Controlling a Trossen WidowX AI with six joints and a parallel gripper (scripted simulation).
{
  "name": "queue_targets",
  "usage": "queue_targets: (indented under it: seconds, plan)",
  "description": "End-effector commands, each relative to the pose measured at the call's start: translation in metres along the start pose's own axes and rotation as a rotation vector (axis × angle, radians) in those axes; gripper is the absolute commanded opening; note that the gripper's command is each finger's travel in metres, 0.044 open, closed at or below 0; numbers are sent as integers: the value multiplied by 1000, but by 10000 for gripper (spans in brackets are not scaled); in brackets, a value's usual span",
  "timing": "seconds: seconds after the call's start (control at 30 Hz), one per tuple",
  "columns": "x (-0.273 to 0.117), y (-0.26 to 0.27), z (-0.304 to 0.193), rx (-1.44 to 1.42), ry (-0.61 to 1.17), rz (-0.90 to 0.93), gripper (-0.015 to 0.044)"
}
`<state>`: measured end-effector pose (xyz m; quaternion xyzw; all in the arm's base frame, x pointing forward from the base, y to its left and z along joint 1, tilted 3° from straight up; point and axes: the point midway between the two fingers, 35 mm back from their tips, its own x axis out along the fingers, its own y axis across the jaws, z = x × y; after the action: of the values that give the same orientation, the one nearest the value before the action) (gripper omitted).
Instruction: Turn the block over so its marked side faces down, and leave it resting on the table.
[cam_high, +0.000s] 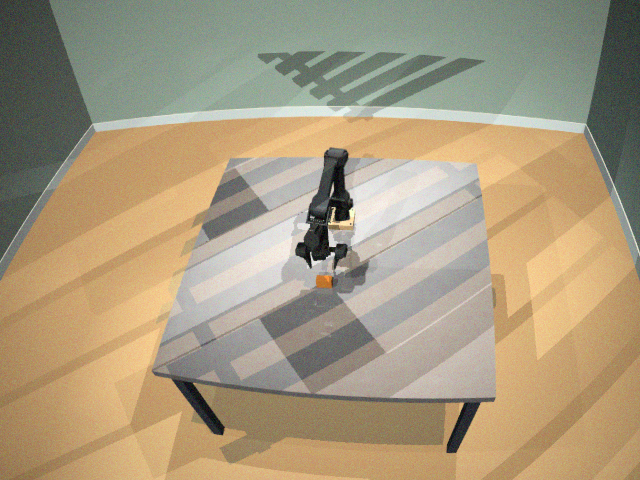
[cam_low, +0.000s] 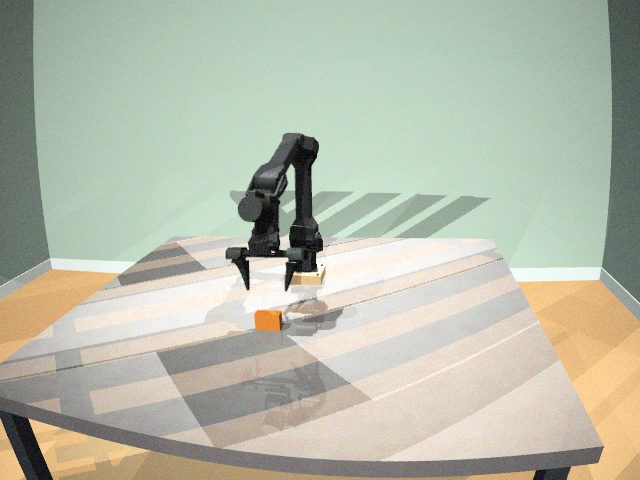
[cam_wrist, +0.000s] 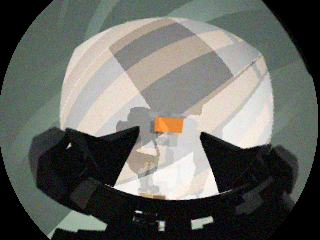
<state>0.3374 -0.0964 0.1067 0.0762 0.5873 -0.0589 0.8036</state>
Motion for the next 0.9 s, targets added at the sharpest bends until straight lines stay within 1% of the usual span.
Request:
queue_targets:
  seconds: [0.0,0.17,0.33,0.47,0.63,0.73,0.87]
  plan:
    - [-4,0,9,-7,123,-6,440]
    - [-9,0,15,-11,264,-9,440]
    - [-7,0,15,-11,269,-9,440]
    - [23,0,7,-11,269,-9,440]
    - [26,0,6,-11,269,-9,440]
    - [38,0,2,-11,269,-9,440]
    - [39,0,2,-11,269,-9,440]
